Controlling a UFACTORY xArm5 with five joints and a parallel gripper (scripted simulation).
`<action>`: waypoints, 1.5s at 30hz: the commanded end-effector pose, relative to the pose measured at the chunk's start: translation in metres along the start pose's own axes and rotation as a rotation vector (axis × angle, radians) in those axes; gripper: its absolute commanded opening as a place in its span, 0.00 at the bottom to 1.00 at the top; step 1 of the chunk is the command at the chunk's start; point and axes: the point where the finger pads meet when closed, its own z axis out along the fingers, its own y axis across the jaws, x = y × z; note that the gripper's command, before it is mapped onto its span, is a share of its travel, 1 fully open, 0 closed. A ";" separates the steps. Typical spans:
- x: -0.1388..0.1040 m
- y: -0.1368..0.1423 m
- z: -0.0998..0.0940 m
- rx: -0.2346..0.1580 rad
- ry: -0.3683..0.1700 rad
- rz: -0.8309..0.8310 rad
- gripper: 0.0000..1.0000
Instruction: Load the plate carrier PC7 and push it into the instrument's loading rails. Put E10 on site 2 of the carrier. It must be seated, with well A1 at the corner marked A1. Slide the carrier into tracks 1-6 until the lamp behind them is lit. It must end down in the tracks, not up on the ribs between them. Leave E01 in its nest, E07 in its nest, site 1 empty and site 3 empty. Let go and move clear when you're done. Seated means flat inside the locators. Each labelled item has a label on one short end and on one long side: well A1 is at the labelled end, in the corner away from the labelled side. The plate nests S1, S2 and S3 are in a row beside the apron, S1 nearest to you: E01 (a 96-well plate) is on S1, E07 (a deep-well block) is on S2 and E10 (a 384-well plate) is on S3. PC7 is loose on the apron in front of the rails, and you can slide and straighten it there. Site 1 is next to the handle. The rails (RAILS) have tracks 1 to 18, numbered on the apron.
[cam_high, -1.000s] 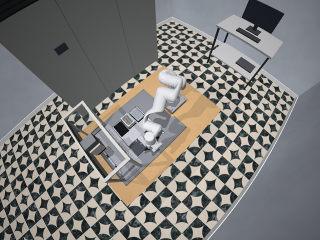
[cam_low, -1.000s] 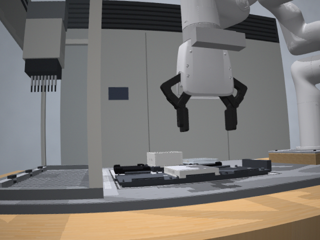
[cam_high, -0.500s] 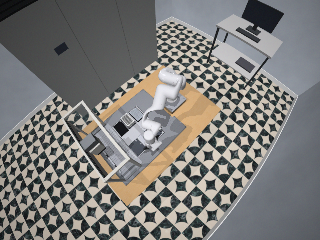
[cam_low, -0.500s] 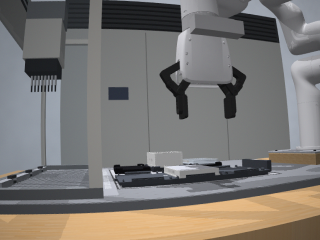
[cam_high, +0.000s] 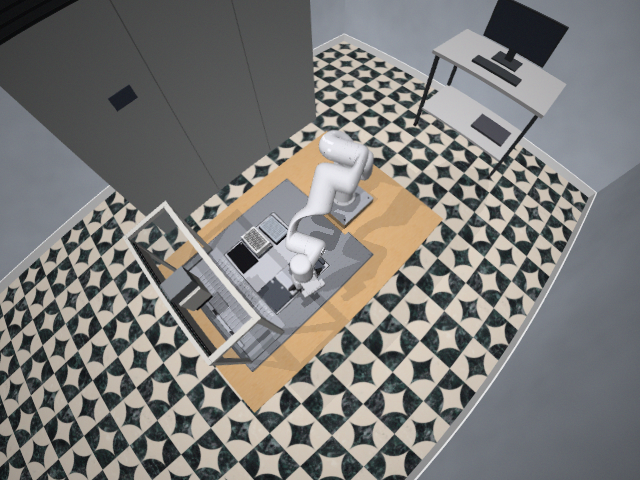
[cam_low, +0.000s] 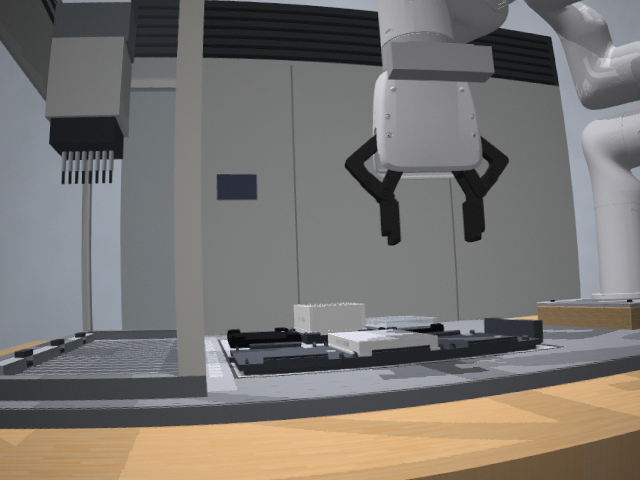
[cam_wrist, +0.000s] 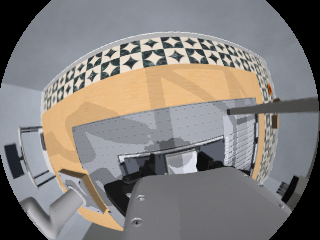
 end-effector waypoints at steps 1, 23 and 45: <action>-0.010 -0.012 -0.002 -0.011 0.009 0.117 0.81; -0.069 -0.086 -0.001 -0.007 0.012 0.750 0.81; -0.119 -0.148 0.000 -0.004 0.014 1.388 0.81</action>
